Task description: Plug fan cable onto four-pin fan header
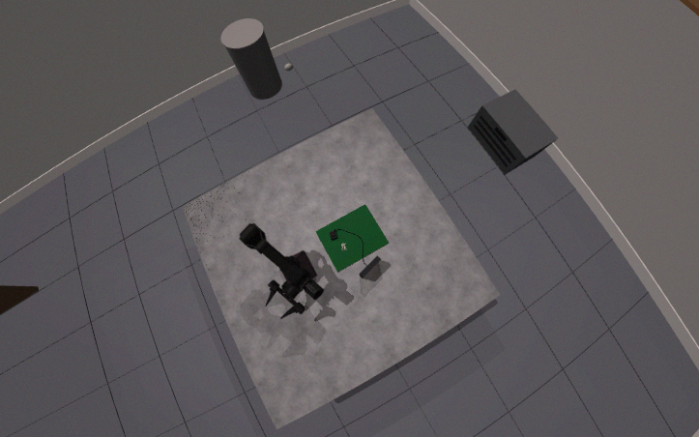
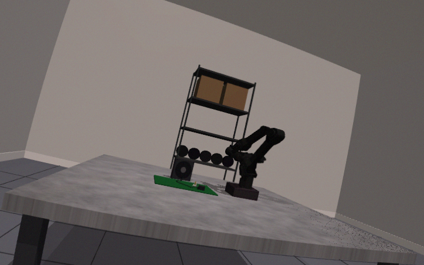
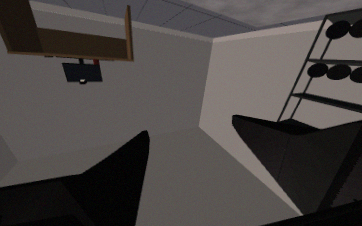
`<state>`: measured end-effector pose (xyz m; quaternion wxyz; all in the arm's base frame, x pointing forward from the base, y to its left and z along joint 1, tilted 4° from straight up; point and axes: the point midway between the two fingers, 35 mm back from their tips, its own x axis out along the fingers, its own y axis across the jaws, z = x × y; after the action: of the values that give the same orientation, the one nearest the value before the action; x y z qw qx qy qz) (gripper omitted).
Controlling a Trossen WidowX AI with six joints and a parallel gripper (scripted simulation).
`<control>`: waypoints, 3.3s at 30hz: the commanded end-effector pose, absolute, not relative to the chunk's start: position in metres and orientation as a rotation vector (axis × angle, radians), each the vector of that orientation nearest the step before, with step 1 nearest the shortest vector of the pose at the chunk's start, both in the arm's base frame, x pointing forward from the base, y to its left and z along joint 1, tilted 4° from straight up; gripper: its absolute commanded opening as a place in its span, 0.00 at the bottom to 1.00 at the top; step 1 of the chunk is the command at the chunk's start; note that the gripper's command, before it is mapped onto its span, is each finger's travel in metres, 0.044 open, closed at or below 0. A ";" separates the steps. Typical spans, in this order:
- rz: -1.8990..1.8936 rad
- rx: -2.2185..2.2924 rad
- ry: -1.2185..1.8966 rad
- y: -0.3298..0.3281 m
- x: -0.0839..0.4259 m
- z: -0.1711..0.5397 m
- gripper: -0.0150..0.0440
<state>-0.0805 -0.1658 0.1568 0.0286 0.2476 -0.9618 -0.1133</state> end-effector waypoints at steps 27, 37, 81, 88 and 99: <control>-0.835 2.471 -2.936 -0.119 0.199 0.103 0.61; -1.695 2.628 -2.717 0.043 0.252 0.085 0.61; -2.006 2.525 -2.627 0.111 0.248 0.010 0.61; -2.006 2.525 -2.627 0.111 0.248 0.010 0.61; -2.006 2.525 -2.627 0.111 0.248 0.010 0.61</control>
<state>0.2478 0.1094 0.0214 -0.4871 0.5346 -0.5486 -0.4195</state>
